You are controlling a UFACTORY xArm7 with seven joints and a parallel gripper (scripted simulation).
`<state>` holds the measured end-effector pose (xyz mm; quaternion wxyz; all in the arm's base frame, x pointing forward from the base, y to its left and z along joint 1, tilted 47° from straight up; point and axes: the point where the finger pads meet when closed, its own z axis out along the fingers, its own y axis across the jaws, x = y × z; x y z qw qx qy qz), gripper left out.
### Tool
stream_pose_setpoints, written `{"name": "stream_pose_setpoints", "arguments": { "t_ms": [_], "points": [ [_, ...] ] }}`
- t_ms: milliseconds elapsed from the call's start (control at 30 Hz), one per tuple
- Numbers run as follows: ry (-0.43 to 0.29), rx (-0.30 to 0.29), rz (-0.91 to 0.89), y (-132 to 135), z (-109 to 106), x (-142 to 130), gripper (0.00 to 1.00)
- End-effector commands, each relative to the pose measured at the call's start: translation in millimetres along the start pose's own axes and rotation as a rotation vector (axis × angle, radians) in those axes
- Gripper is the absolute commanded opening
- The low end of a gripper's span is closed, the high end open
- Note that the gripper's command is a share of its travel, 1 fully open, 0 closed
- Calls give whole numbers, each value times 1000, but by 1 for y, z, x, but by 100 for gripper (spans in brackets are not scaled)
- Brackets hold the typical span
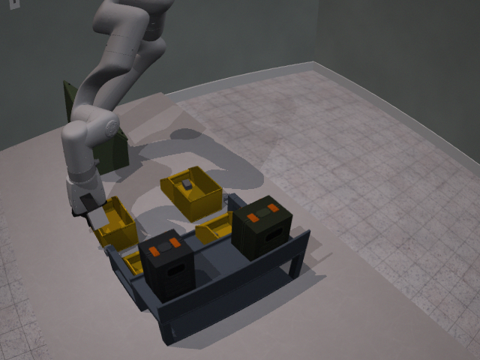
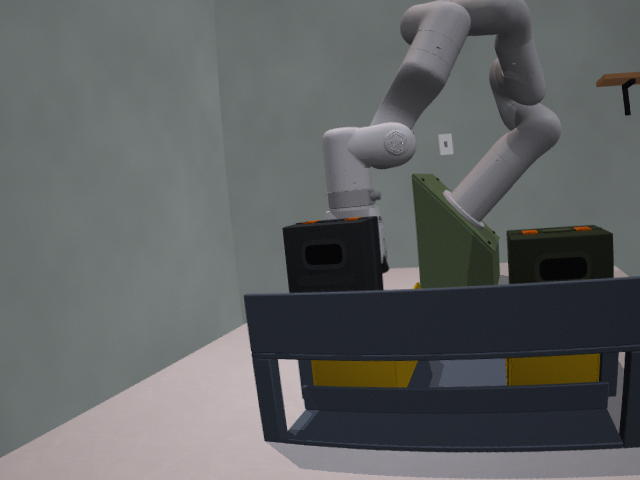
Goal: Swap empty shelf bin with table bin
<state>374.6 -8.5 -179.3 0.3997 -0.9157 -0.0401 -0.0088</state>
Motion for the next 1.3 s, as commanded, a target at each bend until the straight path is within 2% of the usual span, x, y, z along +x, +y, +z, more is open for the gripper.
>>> {"name": "stream_pose_setpoints", "arguments": {
  "t_ms": [0, 933, 967, 1267],
  "points": [
    [3, -4, 0, 2, -2, 1, 0],
    [3, -4, 0, 1, 6, 1, 0],
    [3, -4, 0, 1, 6, 1, 26],
    [3, -4, 0, 1, 6, 1, 26]
  ]
}}
